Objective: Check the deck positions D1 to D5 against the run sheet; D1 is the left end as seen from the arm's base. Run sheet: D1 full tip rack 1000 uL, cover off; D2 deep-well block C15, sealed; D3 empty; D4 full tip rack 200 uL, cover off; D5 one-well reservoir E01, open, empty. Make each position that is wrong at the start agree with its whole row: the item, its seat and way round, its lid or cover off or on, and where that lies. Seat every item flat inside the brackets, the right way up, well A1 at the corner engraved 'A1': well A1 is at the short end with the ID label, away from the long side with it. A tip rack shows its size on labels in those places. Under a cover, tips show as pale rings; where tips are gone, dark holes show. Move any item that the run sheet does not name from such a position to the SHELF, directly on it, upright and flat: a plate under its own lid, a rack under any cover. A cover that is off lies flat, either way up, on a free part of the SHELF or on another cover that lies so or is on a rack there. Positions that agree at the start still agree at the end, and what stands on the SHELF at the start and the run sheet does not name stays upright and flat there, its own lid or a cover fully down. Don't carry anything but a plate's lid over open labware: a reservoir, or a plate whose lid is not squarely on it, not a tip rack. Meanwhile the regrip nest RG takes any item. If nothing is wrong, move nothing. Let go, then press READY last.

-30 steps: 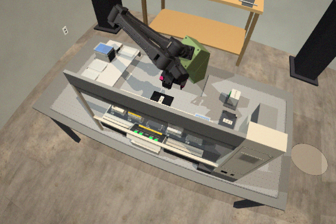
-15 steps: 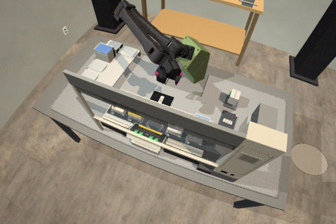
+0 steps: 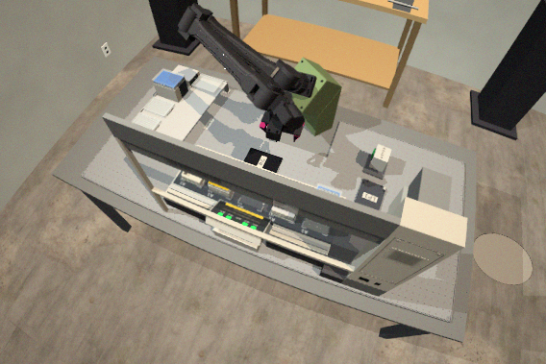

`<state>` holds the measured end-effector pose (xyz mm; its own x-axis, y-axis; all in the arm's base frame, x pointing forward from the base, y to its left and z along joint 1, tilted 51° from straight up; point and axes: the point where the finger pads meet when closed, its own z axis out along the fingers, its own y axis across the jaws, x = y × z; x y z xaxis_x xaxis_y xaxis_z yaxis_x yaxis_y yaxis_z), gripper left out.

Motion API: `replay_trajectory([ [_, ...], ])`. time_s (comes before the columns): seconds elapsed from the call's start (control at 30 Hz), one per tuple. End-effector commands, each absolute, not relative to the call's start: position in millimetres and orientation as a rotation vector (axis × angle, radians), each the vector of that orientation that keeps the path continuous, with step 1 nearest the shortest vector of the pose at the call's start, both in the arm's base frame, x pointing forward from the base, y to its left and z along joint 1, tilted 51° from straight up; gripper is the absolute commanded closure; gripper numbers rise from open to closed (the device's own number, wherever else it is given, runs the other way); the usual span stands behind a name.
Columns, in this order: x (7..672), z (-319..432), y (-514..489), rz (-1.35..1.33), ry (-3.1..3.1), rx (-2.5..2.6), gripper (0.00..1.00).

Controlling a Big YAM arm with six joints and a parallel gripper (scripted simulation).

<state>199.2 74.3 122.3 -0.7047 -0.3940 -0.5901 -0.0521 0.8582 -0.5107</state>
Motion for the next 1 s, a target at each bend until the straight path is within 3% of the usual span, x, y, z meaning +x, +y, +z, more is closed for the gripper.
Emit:
replay_trajectory([
  [0.0, 206.3, 125.5, 102.3, -0.554, 2.282, -0.272, 0.00],
  [0.97, 201.5, 64.4, 206.7, -0.552, 2.292, -0.292, 0.00],
])
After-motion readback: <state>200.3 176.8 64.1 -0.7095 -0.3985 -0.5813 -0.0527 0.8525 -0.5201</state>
